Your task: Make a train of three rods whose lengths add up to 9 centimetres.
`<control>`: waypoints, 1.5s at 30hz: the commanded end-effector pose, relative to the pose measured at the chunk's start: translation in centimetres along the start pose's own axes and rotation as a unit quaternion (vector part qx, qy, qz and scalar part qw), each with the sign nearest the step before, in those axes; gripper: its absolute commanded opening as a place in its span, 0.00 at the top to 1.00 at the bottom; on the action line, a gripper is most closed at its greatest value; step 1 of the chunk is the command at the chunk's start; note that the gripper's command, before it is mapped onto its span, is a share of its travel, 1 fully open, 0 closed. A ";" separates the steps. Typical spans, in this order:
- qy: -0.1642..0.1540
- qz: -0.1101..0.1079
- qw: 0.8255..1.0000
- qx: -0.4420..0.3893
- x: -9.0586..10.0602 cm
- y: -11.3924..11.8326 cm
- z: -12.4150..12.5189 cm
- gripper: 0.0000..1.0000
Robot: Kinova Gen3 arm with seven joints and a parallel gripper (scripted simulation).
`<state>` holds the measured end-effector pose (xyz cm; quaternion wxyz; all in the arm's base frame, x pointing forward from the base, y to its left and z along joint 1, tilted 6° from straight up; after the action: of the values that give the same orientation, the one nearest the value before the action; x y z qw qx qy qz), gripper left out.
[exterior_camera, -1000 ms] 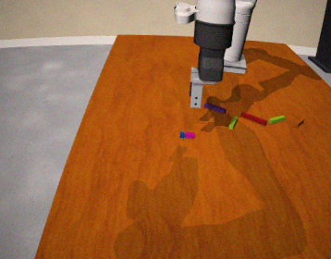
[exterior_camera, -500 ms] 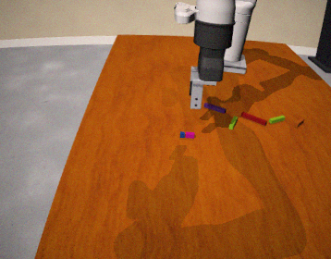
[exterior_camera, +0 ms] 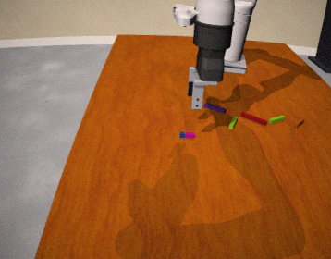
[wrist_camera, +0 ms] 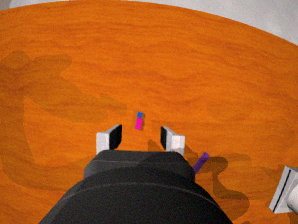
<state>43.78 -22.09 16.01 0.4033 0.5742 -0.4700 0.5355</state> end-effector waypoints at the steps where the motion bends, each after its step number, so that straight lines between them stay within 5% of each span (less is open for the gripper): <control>1: -0.001 0.001 1.000 0.014 0.0 0.2 0.0 0.00; 12: -0.005 -0.006 0.993 0.120 -0.6 1.2 -0.4 0.00; 24: -0.013 -0.013 0.955 0.295 -1.4 2.5 -1.4 0.00; 31: -0.018 -0.013 0.899 0.437 -1.9 3.6 -2.6 0.00; 39: -0.020 -0.010 0.801 0.598 -2.2 4.8 -4.4 0.00; 41: -0.020 -0.010 0.801 0.598 -2.2 4.8 -4.4 0.00; 45: -0.019 -0.008 0.741 0.671 -2.3 5.4 -5.3 0.00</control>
<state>37.82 -17.92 13.64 -0.0748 0.7178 -0.0036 0.6922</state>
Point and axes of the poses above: the point where the finger pads meet when closed, its own x axis back along the fingers, its own y axis across the jaws, z = x × y, the point moved 10 cm from there along x, back along the fingers, and after that the axes turned 15 degrees about x, right-handed, at the moved point
